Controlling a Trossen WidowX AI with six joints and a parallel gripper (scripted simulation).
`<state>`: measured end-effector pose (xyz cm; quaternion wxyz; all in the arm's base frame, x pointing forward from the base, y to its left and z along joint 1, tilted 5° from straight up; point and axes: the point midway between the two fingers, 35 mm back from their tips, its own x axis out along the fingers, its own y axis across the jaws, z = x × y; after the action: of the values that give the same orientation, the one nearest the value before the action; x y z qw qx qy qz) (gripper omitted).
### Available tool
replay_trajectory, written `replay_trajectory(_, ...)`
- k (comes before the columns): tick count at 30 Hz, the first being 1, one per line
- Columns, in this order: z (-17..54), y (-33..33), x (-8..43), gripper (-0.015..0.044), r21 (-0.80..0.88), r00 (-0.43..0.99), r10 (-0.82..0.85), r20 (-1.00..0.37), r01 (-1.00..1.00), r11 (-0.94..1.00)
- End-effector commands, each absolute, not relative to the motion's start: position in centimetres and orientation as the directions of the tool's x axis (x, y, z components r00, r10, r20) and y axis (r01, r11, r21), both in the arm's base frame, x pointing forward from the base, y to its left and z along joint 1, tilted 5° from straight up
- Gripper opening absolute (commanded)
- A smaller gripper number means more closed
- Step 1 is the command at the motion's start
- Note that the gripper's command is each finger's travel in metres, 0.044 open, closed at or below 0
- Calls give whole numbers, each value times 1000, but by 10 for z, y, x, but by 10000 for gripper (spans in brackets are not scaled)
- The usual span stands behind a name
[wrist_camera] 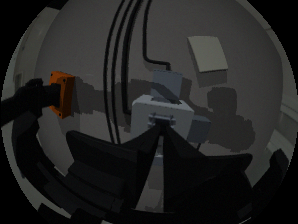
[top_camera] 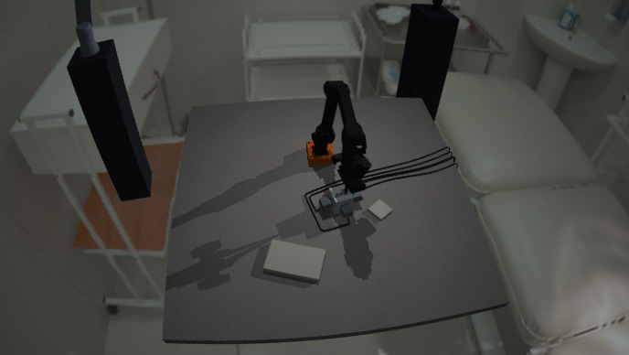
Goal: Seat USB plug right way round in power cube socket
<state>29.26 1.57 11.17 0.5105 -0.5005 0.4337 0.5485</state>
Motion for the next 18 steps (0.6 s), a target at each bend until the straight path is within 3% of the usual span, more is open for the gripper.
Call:
replay_trajectory(1, 109, 16, 292, 0, -32, 19, 129, -991, -994, -100)
replay_trajectory(7, 109, 16, 292, 0, -32, 19, 129, -991, -994, -100)
replay_trajectory(11, 112, 16, 293, 95, -36, 23, 126, -992, -994, -103)
replay_trajectory(18, 112, 16, 293, 95, -36, 23, 126, -992, -994, -103)
